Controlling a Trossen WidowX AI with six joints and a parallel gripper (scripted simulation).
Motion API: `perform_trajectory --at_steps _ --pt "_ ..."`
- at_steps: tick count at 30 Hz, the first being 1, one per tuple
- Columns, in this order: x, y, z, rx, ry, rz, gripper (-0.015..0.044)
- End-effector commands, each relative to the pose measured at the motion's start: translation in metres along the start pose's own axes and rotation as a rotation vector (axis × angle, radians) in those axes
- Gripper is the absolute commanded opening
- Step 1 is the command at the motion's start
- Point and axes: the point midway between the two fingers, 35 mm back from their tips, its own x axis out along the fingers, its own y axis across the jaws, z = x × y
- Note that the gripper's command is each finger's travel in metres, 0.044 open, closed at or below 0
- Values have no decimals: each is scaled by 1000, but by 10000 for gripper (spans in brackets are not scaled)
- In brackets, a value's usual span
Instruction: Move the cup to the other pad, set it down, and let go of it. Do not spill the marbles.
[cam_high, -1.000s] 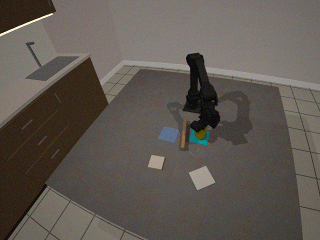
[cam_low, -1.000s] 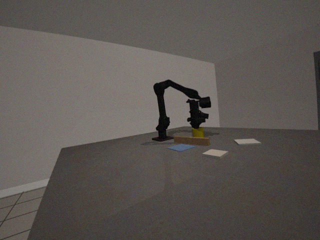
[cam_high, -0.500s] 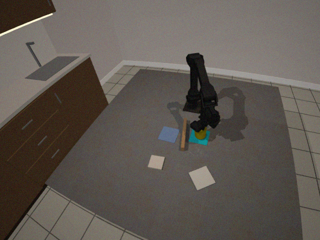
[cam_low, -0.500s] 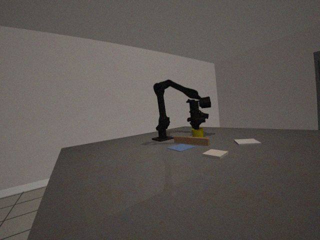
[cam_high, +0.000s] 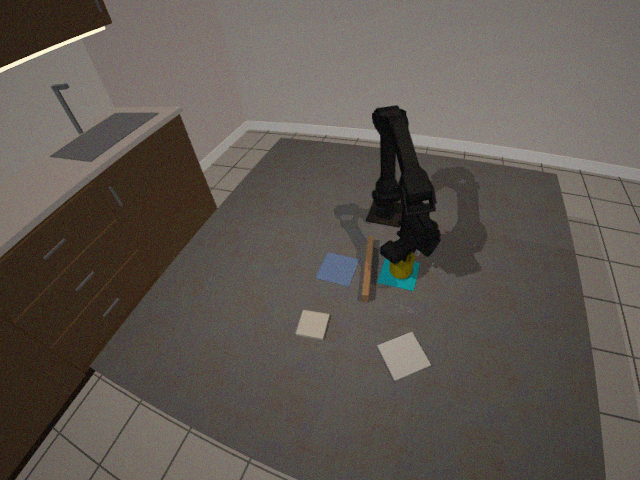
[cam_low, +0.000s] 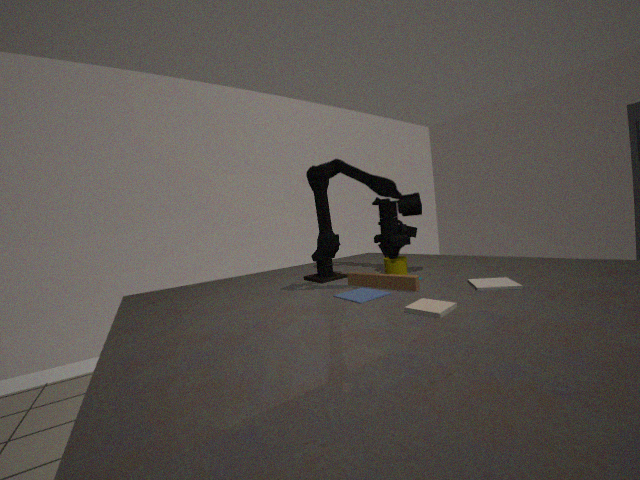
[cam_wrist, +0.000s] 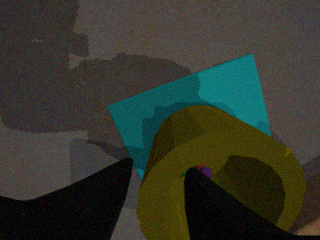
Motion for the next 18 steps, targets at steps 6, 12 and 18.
perform_trajectory --at_steps 6,12,18 --pt "-13 -1 2 2 -6 -5 147" --pt "-21 -1 2 2 -5 -6 147" --pt "-29 -1 2 3 -4 -6 147"
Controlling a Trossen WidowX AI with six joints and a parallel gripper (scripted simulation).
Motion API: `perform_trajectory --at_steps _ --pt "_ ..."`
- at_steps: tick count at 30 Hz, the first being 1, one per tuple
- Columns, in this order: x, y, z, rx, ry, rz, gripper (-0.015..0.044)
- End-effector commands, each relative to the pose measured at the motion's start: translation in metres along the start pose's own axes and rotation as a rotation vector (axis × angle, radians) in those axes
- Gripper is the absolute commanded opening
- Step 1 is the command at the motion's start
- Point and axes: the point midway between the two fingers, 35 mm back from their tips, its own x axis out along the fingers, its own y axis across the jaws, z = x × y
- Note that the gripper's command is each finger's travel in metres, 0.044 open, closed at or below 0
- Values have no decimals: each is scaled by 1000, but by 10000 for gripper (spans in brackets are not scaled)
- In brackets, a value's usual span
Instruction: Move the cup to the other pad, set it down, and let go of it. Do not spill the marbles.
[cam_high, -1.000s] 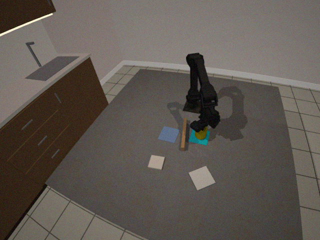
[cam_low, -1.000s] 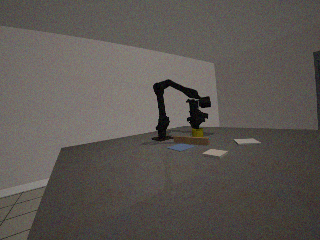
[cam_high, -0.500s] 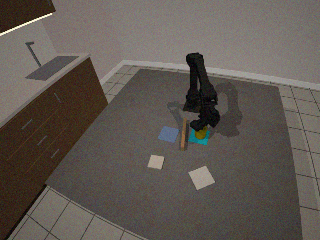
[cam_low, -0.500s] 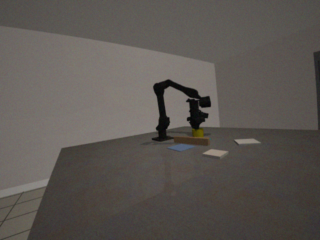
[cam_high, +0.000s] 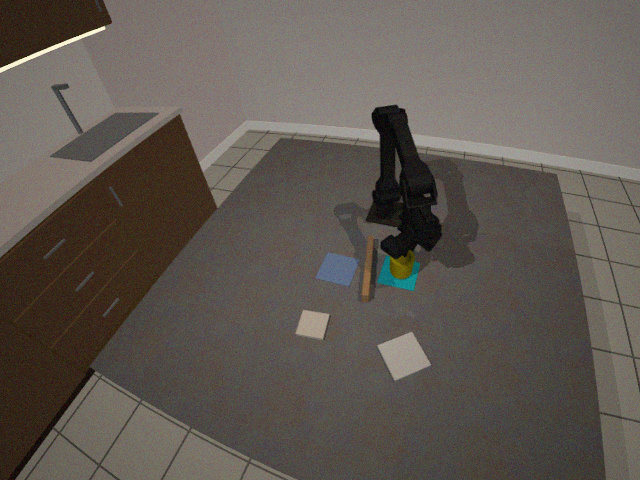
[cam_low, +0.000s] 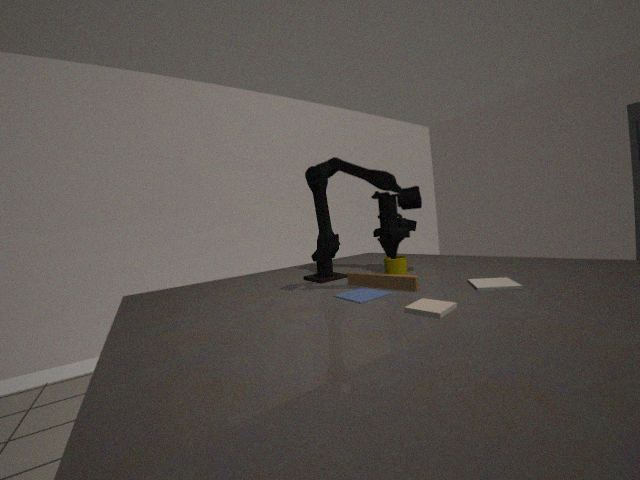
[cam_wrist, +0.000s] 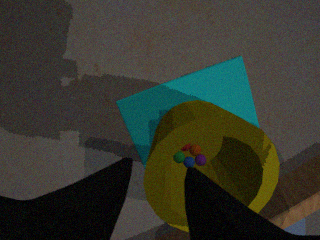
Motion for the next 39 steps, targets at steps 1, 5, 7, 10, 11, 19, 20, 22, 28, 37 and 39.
perform_trajectory --at_steps 1,5,7,10,11,19,20,22,28,37,39 --pt "-9 -1 2 5 -8 -8 147" --pt "-14 -1 1 6 -8 -9 147" --pt "-17 0 1 6 -7 -9 147" --pt "-21 0 0 6 -7 -9 147" --pt "-22 0 0 6 -7 -9 147" --pt "-29 3 -2 7 -6 -9 147" --pt "-29 4 -2 7 -6 -9 147" --pt "-25 4 -3 2 0 0 173" --pt "-25 4 -3 2 0 0 330" --pt "-42 4 -2 4 -2 -3 440" --pt "-48 4 -2 4 -2 -4 440"
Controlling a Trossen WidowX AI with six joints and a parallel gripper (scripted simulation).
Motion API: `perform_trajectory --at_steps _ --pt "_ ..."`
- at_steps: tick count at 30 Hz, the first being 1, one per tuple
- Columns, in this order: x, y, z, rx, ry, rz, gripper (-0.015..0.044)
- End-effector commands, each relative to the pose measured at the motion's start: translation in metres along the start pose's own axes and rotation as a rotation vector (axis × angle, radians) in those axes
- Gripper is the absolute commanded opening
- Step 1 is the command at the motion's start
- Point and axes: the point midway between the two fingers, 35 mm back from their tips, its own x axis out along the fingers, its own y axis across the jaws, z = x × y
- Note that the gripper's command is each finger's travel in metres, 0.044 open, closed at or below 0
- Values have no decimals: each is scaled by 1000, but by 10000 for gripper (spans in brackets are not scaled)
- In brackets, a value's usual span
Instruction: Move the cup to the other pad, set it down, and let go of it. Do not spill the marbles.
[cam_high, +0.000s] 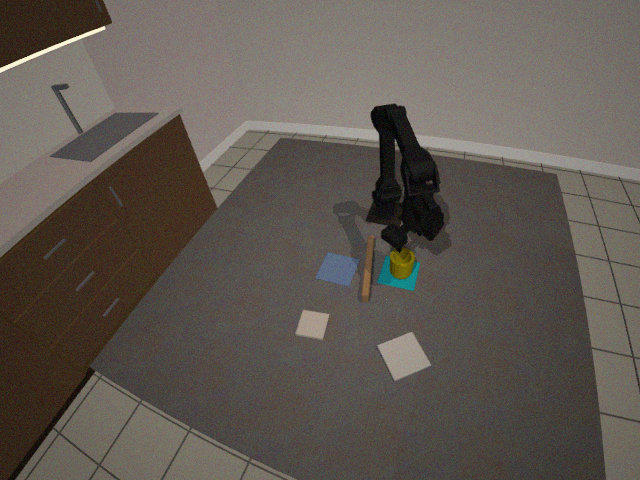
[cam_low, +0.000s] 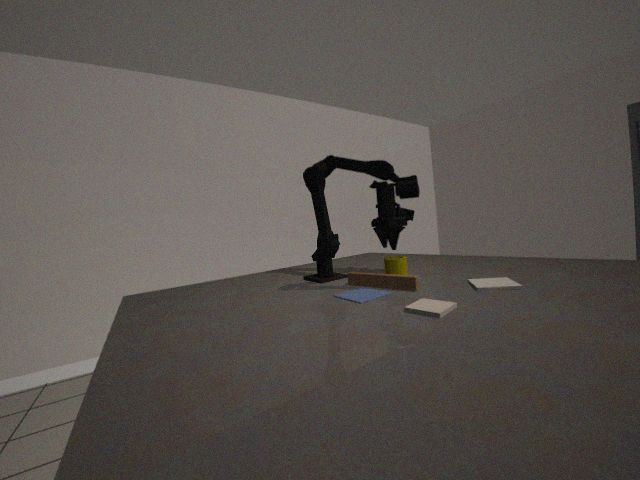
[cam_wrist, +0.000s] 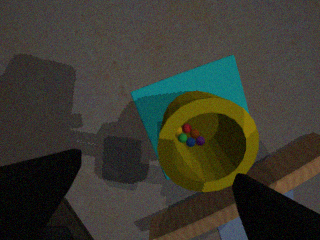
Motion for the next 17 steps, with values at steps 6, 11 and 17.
perform_trajectory --at_steps 6,11,17 --pt "-33 -1 2 4 -12 -11 440" --pt "-49 1 0 6 -14 -13 440" --pt "-54 3 0 6 -14 -14 440"
